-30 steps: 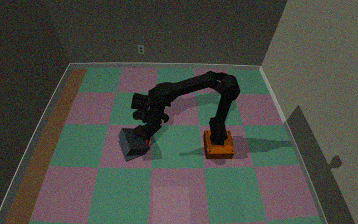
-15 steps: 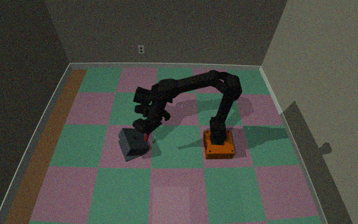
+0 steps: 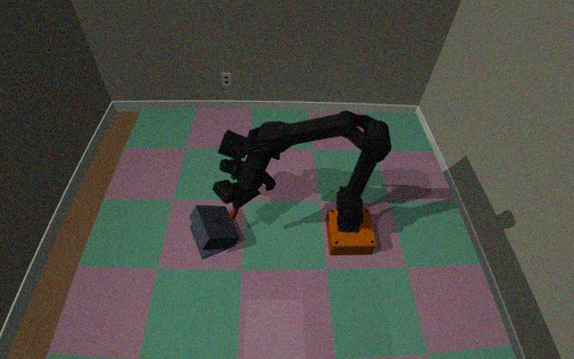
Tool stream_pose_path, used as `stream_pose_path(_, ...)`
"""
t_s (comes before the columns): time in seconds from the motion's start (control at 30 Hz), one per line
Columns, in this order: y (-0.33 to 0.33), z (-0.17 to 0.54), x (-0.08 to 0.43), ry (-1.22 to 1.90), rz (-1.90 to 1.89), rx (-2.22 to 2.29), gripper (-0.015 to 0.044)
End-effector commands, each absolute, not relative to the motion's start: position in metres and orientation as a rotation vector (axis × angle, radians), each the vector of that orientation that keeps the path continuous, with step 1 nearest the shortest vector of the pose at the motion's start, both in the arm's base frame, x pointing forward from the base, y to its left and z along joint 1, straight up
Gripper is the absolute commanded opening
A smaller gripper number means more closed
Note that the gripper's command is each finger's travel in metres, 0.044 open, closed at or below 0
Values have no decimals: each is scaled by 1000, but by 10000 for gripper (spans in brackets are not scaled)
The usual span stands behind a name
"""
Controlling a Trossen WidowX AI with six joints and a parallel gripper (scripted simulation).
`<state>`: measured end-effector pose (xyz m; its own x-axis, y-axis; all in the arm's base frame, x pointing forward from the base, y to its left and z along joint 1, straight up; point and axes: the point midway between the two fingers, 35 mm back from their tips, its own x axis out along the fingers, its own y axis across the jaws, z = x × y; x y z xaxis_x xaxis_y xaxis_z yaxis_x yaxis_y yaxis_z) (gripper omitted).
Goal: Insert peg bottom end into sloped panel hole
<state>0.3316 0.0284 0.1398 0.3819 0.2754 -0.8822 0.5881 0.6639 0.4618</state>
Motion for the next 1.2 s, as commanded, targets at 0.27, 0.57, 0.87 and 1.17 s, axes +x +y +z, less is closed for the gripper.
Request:
stream_pose_path(0.27,13,144,331,1150,-273,979,0)
stream_pose_path(0.57,2,147,331,1109,-301,1053,0)
stream_pose_path(0.87,2,138,339,1095,-309,1074,0)
stream_pose_path(1.17,2,124,350,1076,-320,1106,0)
